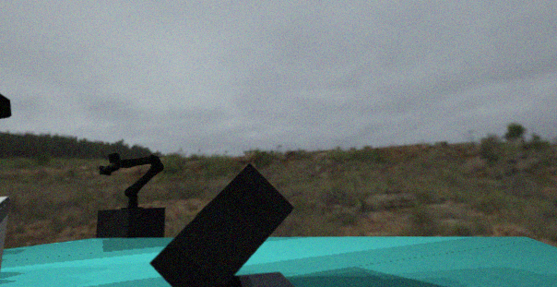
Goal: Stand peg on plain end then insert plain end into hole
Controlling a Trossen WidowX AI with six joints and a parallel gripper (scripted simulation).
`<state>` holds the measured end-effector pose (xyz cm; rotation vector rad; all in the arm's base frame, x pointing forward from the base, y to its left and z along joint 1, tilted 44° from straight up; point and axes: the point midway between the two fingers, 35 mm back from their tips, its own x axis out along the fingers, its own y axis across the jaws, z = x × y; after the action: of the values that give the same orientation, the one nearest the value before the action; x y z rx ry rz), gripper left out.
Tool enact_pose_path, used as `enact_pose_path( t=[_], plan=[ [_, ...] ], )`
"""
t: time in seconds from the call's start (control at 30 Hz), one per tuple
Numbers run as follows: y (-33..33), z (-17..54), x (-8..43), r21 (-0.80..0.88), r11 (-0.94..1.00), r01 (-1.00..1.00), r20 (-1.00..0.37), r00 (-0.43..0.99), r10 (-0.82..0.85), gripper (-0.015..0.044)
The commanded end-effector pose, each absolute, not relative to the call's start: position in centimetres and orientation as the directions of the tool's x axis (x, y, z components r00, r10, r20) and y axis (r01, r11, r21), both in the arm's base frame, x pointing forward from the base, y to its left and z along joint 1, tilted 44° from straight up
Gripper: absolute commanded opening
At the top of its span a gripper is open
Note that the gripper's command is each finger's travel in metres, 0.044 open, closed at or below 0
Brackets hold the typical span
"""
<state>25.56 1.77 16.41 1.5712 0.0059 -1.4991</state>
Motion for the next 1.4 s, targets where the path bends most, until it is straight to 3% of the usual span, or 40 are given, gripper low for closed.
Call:
enact_pose_path(
  t=[0.0,1.37],
  plan=[
    [2.4,16.0,25.9,0.585,-0.556,0.591,-0.792,0.269,-0.548,0.0],
    [8.9,14.1,30.7,0.586,-0.414,0.697,-0.81,0.5,-0.305,0.0]
  ],
)
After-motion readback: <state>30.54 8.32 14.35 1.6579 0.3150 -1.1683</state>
